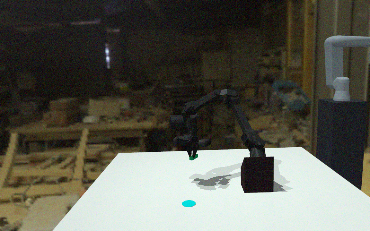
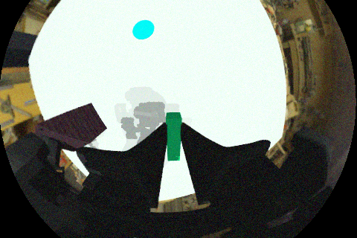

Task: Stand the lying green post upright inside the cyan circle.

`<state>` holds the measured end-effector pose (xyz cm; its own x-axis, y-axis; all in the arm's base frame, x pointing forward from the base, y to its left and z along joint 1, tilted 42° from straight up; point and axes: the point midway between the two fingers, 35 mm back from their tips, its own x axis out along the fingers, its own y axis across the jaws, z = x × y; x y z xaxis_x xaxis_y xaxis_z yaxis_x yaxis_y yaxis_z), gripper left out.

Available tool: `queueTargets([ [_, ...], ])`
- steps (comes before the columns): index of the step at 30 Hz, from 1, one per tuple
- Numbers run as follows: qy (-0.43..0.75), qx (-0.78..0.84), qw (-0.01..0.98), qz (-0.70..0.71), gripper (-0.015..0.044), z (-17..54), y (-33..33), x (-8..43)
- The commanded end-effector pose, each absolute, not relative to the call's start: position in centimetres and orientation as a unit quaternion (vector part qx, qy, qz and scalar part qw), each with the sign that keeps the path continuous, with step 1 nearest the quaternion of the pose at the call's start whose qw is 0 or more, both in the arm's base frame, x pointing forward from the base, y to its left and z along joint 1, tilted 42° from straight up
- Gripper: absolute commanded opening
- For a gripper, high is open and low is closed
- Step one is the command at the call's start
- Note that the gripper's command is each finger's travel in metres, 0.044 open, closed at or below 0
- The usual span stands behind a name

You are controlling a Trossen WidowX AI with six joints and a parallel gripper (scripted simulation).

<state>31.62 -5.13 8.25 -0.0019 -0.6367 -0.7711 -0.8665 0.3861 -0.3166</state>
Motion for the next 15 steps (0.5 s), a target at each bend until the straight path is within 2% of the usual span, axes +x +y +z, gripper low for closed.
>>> queueTargets([
  [1, 0.696, -0.538, 0.456, 0.131, 0.0023, 7.5, -4.0, 32.2],
  [15, 0.695, -0.542, 0.451, 0.14, 0.0023, 5.1, -0.6, 33.7],
])
